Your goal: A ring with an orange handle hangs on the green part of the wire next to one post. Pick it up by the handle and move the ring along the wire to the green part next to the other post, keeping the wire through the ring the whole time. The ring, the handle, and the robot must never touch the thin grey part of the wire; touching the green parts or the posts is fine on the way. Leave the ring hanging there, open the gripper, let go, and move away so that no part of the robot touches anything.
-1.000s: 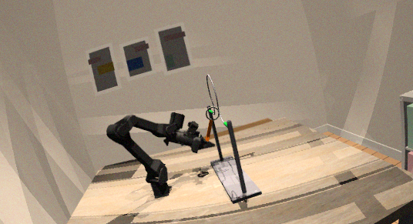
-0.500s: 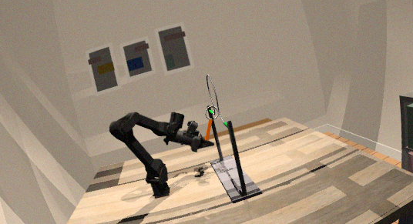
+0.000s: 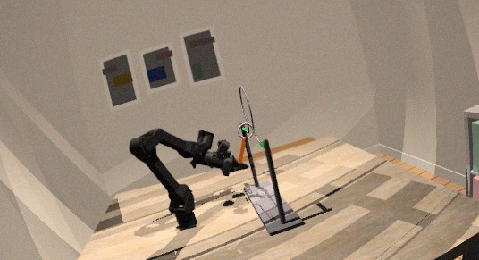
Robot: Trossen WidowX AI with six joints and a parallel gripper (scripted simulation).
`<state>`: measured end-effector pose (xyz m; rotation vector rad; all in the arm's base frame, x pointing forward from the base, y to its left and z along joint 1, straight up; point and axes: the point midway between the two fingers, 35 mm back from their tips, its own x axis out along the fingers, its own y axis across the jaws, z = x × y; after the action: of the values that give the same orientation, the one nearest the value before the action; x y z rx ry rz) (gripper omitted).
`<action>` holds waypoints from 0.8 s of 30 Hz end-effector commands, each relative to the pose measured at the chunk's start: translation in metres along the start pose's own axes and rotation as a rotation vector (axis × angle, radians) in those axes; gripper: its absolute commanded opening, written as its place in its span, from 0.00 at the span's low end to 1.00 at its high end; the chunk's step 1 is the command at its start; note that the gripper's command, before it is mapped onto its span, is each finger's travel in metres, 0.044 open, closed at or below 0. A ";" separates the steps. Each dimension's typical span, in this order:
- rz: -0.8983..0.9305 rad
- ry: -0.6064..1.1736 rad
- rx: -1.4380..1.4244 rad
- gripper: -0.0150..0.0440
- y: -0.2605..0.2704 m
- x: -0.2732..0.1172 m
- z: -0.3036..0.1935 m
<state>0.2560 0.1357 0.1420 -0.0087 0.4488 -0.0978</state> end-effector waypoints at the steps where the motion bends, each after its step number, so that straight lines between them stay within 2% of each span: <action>1: -0.010 0.007 -0.006 0.00 -0.001 0.004 -0.009; 24: -0.010 0.007 -0.006 0.00 -0.001 0.006 -0.015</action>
<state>0.2554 0.1354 0.1268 -0.0188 0.4560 -0.1003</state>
